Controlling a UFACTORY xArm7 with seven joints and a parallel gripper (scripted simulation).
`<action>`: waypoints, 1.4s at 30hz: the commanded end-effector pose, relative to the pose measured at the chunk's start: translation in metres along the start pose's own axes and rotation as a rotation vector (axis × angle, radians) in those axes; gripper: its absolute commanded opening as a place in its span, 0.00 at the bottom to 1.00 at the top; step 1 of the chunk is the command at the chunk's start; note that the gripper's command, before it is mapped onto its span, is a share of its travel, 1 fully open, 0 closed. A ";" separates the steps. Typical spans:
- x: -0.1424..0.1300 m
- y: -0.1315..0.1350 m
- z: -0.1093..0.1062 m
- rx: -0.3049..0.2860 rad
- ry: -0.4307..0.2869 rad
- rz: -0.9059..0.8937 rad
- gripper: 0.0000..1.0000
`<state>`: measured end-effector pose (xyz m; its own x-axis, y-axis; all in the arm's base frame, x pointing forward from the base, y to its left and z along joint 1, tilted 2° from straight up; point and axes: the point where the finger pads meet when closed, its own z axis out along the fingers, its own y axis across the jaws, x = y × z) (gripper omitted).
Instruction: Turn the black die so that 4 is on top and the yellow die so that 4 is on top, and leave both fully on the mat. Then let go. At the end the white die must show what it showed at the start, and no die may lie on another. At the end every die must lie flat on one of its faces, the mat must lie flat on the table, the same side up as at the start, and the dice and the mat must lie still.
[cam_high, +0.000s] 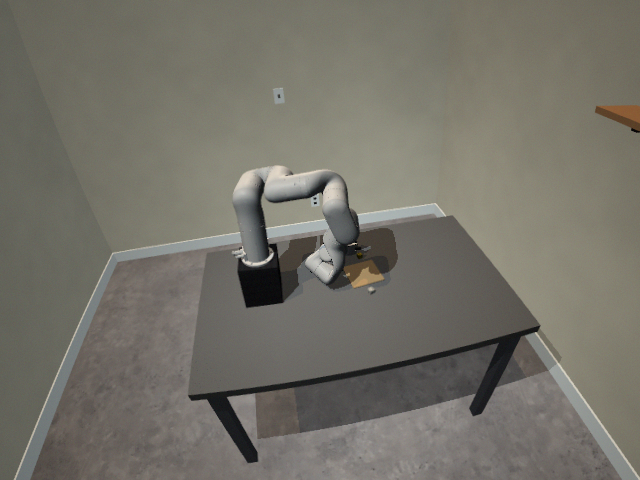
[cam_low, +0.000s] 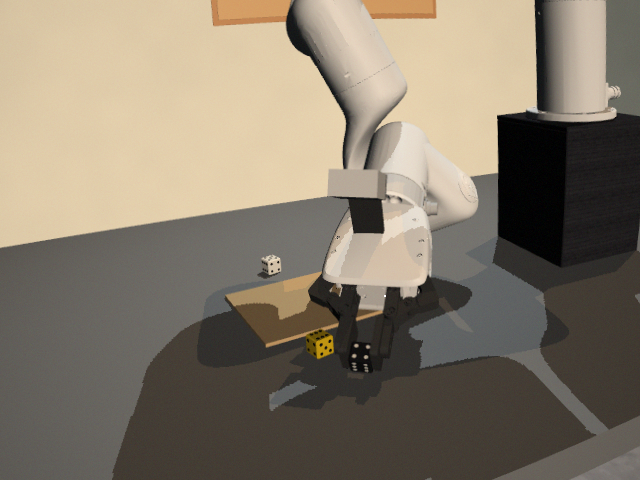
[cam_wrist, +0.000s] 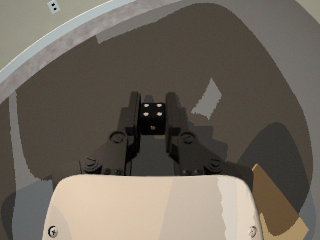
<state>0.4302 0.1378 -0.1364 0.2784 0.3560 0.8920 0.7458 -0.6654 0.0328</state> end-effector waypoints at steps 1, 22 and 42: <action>0.001 0.000 0.000 -0.001 0.002 -0.001 0.15; -0.008 0.001 0.005 -0.001 0.002 -0.001 0.15; -0.010 0.001 0.006 -0.001 0.002 -0.001 0.15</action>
<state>0.4308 0.1378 -0.1491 0.2781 0.3558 0.8922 0.7458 -0.6654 0.0329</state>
